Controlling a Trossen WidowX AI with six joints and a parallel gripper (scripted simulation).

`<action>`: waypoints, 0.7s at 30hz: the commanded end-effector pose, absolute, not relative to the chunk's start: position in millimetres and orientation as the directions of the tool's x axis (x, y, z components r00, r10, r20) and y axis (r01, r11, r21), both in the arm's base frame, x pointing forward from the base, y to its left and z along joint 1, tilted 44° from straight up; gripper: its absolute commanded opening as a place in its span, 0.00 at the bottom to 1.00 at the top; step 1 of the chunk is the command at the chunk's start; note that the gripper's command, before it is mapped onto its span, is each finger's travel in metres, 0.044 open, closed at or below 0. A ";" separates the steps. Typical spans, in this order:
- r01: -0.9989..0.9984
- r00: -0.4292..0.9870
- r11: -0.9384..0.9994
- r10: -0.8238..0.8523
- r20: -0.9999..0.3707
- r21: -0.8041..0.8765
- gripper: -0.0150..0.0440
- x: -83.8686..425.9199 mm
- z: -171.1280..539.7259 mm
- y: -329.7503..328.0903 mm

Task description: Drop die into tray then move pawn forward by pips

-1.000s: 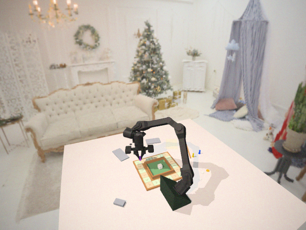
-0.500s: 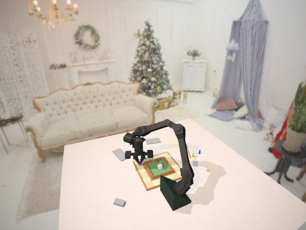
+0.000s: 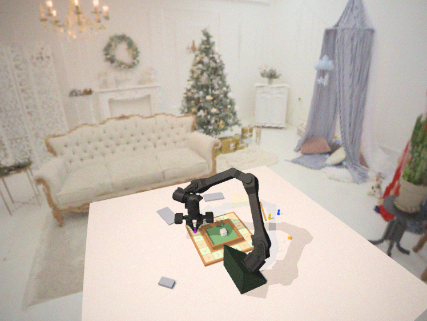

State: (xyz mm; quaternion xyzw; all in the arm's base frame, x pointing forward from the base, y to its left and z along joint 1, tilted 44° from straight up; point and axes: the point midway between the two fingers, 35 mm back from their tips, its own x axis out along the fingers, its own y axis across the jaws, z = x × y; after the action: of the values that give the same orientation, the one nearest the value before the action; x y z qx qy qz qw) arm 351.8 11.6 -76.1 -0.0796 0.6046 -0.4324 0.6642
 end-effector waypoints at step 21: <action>0.401 -0.106 0.647 -0.670 -0.735 -0.648 1.00 320.9 -0.2 58.3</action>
State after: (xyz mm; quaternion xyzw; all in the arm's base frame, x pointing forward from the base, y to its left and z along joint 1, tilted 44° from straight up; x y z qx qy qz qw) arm 341.8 49.7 -23.8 -0.0963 0.6136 -0.4219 0.6605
